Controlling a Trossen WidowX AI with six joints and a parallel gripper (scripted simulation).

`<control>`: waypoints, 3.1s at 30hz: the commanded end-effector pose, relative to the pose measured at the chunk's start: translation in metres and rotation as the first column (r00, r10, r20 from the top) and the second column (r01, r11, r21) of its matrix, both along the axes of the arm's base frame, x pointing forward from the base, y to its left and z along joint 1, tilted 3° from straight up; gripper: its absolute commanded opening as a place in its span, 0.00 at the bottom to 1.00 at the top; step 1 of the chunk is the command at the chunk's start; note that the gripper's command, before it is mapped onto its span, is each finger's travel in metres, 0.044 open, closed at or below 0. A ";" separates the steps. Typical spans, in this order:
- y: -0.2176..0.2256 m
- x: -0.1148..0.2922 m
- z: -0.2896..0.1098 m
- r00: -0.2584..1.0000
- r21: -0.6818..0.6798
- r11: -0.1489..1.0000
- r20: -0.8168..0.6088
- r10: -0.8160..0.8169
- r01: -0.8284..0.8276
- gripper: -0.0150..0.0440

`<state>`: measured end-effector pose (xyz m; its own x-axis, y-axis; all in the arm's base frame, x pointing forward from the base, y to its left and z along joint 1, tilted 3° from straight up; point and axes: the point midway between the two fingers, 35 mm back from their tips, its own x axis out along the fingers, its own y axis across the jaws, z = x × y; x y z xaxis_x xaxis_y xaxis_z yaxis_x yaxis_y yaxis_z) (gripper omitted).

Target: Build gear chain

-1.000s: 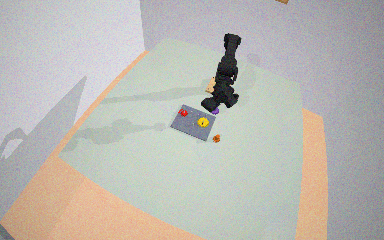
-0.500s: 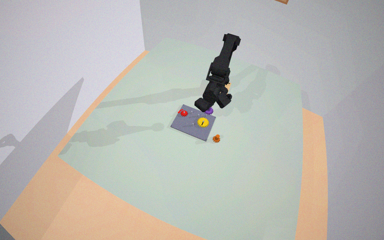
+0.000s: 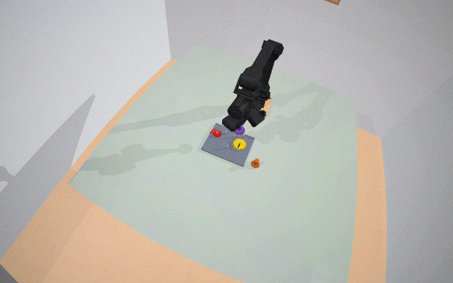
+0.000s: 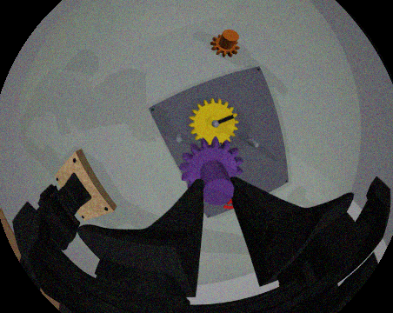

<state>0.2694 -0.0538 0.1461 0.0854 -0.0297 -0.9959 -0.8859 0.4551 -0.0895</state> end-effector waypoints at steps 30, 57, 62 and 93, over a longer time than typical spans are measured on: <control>-0.060 -0.014 -0.025 1.000 -0.007 1.000 -0.003 0.017 -0.017 0.25; -0.060 -0.013 -0.027 0.997 -0.012 0.997 -0.006 0.081 -0.081 0.25; -0.060 -0.013 -0.035 0.987 -0.018 0.987 -0.009 0.158 -0.158 0.25; -0.062 -0.010 -0.067 0.989 0.007 0.989 0.002 -0.149 0.148 0.25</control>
